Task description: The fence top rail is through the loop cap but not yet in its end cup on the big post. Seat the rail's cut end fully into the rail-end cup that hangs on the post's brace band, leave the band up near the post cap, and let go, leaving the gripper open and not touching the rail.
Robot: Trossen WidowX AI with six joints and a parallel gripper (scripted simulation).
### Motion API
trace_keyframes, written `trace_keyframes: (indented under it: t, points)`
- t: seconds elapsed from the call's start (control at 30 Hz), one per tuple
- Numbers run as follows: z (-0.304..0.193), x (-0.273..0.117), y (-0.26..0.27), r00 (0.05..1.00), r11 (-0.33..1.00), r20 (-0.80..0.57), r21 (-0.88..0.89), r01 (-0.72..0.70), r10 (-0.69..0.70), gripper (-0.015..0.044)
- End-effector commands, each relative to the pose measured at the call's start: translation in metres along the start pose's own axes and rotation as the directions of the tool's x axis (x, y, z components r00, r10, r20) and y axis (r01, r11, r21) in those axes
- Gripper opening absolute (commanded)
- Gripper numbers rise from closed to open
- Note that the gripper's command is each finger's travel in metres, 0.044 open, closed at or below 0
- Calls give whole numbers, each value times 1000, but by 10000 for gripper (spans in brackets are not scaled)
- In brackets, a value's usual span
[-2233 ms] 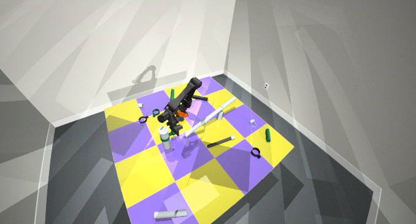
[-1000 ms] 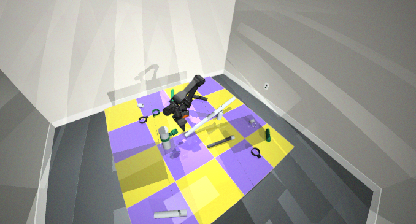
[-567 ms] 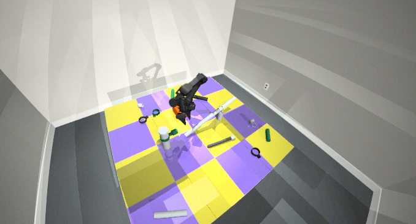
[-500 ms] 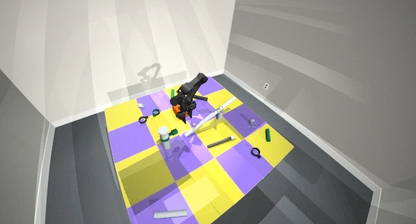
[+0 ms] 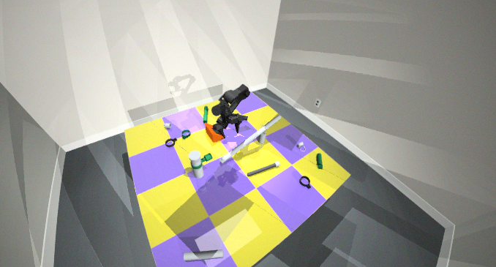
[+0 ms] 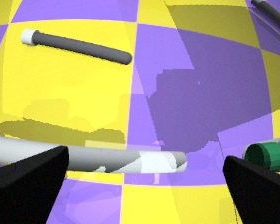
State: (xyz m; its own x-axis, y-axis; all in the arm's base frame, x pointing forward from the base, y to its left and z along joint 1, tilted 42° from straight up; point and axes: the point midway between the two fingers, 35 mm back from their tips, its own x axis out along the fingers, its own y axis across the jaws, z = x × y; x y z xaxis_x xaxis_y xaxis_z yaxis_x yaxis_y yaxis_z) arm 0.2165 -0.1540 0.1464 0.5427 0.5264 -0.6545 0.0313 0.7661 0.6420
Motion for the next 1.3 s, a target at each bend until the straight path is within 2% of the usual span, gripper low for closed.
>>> trace_keyframes:
  t: [0.0,0.13,0.23,0.33,0.53,0.67,0.73,1.27]
  points:
    - [-1,-2,3,1000,999,-6,41,4,-4,440]
    - [-1,3,5,999,992,-34,123,3,2,440]
    - [-3,15,10,994,948,-104,317,19,15,440]
    - [-5,30,17,981,841,-193,535,82,27,440]
    - [-11,56,31,933,476,-359,826,301,33,440]
    - [-17,72,40,885,164,-464,876,454,24,440]
    - [-19,77,43,868,58,-496,867,495,20,440]
    - [-19,78,44,866,44,-500,865,499,19,440]
